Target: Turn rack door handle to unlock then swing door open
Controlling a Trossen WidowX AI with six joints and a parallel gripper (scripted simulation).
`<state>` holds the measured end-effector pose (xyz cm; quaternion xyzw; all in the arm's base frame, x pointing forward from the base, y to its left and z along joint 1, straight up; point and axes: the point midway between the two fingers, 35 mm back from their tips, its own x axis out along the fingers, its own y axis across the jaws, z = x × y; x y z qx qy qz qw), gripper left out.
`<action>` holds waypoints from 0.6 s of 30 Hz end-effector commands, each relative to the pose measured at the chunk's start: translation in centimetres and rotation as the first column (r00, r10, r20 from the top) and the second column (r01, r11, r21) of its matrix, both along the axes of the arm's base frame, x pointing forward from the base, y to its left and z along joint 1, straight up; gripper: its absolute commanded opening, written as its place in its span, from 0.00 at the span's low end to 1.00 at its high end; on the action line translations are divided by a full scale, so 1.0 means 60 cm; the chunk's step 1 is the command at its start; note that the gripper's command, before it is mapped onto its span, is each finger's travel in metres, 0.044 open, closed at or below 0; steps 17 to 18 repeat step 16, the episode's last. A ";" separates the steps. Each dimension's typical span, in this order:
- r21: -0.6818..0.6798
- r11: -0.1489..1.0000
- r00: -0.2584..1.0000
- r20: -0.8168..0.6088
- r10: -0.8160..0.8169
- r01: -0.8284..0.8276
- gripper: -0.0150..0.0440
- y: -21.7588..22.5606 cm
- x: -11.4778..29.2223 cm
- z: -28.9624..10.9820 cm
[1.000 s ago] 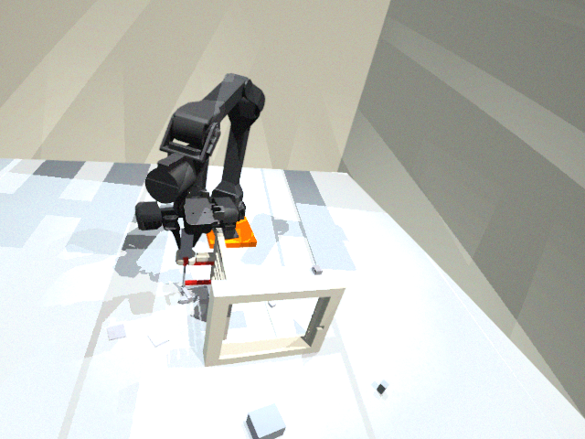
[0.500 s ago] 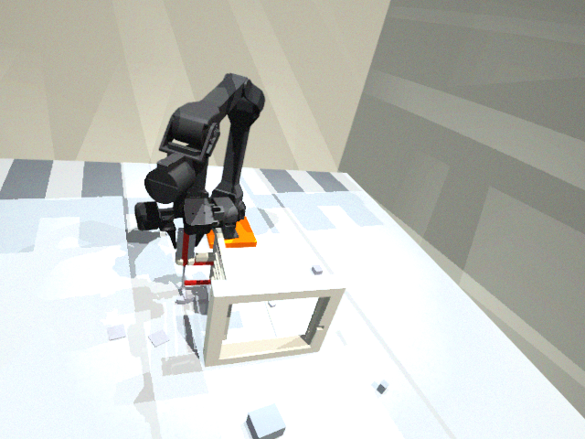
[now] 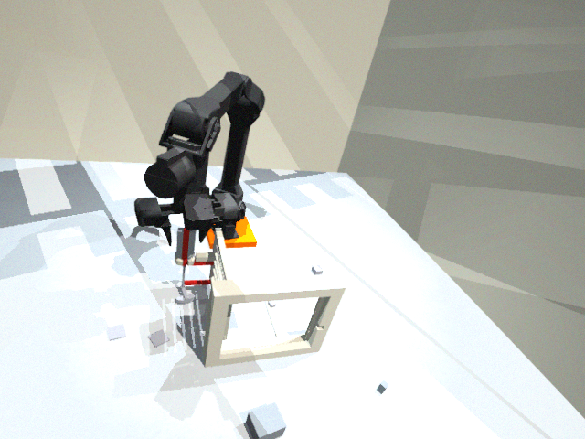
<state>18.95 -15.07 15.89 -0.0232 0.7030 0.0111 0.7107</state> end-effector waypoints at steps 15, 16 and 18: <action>-0.009 1.000 1.000 0.010 0.002 -0.002 0.74 -0.002 0.003 0.039; -0.010 1.000 1.000 0.011 0.002 -0.002 0.74 -0.002 0.003 0.041; -0.010 1.000 1.000 0.011 0.002 -0.002 0.74 -0.002 0.003 0.041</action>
